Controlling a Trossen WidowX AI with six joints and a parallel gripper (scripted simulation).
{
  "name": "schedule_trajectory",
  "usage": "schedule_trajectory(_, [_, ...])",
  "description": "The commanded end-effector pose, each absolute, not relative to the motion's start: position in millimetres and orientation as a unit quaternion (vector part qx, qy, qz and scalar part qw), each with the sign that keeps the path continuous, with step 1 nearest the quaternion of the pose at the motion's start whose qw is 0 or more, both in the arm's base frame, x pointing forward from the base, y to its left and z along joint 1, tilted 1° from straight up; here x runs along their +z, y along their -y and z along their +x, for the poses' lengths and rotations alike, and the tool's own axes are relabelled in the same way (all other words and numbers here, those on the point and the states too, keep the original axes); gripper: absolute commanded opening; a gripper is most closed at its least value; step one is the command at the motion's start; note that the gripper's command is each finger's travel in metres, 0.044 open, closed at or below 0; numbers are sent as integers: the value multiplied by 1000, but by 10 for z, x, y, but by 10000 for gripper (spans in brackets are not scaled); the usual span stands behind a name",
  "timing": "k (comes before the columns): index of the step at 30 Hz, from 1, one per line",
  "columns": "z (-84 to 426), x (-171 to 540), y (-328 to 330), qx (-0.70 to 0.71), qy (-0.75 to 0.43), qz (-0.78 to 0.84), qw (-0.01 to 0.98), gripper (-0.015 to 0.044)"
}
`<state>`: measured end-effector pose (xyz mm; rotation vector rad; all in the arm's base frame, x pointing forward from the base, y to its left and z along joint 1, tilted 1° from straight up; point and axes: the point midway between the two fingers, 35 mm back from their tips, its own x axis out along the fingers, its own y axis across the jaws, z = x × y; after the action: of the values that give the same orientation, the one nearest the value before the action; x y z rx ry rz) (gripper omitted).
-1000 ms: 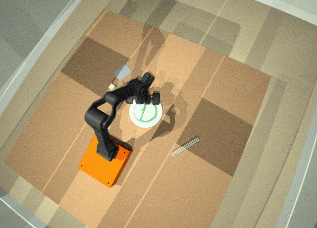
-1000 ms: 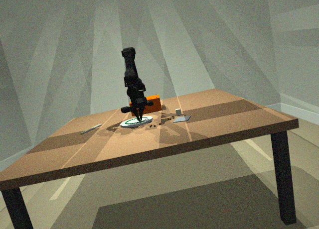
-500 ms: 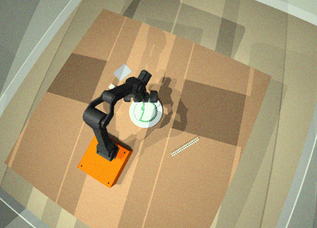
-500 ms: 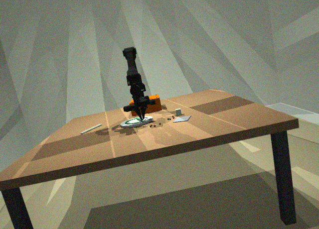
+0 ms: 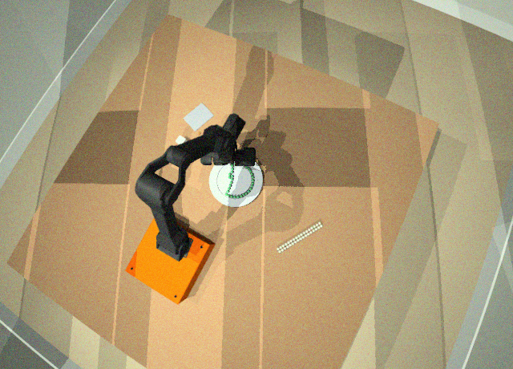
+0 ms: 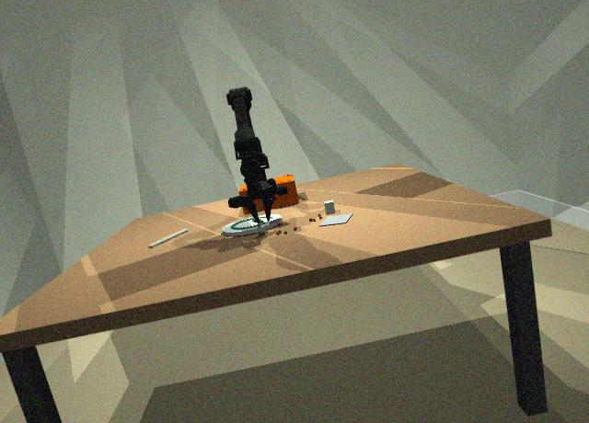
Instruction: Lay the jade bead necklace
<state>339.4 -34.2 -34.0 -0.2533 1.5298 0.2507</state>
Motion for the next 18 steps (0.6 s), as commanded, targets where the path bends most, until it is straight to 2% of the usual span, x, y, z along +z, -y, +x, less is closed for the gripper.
schedule_trajectory(1, [3395,-338,344,113,-689,-114,707,236])
schedule_trajectory(9, [3381,-327,341,113,-691,-113,705,440])
schedule_trajectory(18, [3381,-289,341,112,-690,-111,706,440])
